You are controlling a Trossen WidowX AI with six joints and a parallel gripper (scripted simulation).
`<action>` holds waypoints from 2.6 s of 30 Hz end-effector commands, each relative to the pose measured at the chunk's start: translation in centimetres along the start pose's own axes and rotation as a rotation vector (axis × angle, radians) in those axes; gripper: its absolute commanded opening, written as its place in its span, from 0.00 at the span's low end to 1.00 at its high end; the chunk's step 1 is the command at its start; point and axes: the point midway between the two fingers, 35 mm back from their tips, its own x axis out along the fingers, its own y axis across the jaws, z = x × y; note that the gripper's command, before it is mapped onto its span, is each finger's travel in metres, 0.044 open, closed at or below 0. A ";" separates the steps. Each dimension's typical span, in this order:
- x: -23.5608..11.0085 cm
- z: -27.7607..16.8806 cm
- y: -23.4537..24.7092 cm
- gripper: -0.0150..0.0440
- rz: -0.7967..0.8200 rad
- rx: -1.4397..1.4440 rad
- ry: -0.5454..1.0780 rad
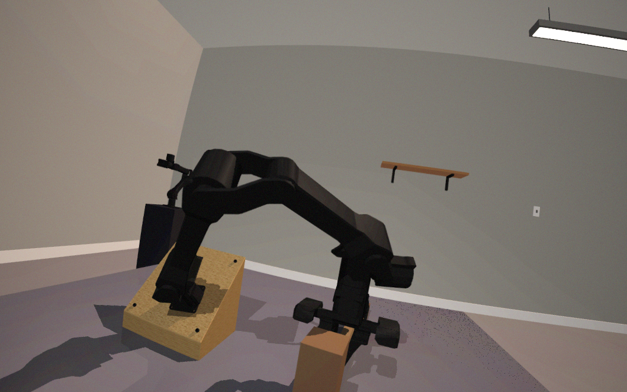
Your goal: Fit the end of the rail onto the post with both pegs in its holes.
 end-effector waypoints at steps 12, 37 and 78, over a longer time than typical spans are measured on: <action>-0.2 -0.3 0.0 0.25 -0.007 -0.001 -0.007; -0.4 -1.1 0.0 0.25 -0.007 -0.002 -0.007; -0.3 -2.4 0.0 0.25 -0.007 -0.002 -0.006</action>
